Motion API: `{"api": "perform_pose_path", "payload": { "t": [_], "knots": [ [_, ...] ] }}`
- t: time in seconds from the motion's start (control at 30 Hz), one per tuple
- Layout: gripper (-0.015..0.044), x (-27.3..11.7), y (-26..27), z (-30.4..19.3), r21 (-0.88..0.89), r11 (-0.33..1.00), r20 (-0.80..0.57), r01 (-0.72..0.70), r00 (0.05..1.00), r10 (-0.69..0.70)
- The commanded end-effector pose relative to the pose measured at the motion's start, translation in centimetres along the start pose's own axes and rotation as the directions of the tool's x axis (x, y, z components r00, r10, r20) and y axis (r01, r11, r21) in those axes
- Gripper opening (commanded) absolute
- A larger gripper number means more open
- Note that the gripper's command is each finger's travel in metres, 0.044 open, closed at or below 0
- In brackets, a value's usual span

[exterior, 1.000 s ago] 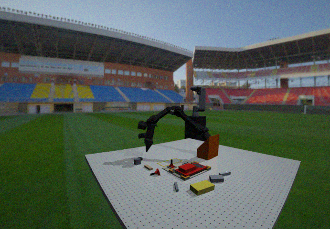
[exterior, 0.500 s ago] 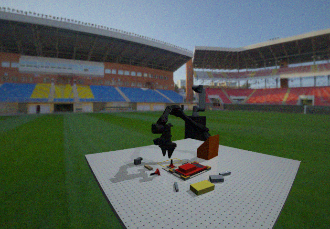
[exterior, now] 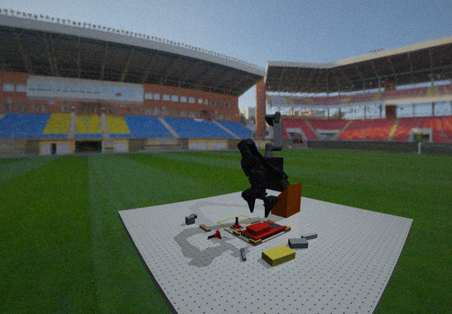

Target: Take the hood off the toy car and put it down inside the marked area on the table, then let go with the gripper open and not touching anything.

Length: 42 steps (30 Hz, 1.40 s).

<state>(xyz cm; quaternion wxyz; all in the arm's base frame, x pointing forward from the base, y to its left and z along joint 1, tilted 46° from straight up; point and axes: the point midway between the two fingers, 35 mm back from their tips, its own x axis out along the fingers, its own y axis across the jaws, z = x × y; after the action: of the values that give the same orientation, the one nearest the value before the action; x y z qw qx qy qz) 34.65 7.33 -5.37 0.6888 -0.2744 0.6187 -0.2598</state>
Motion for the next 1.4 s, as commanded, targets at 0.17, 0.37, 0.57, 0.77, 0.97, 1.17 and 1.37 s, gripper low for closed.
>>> {"api": "perform_pose_path", "payload": {
  "t": [0.17,0.37,0.57,0.77,0.97,1.17,1.37],
  "knots": [
    [0.0440,0.9,-0.1,-0.1,0.002,1.000,-0.004,0.009,1.000,-0.009],
    [0.0440,1.4,0.0,0.0,0.002,1.000,-0.004,0.009,1.000,-0.009],
    [0.0440,2.0,0.0,0.0,0.002,1.000,-0.004,0.009,1.000,-0.009],
    [0.0440,2.6,0.0,0.1,0.002,1.000,-0.004,0.009,1.000,-0.009],
    [0.0440,3.2,0.0,0.1,0.002,1.000,-0.004,0.010,1.000,-0.010],
    [0.0440,3.8,0.0,0.1,0.002,1.000,-0.004,0.010,1.000,-0.010],
    [0.0440,4.3,0.0,0.1,0.002,1.000,-0.004,0.010,1.000,-0.010]
  ]
}}
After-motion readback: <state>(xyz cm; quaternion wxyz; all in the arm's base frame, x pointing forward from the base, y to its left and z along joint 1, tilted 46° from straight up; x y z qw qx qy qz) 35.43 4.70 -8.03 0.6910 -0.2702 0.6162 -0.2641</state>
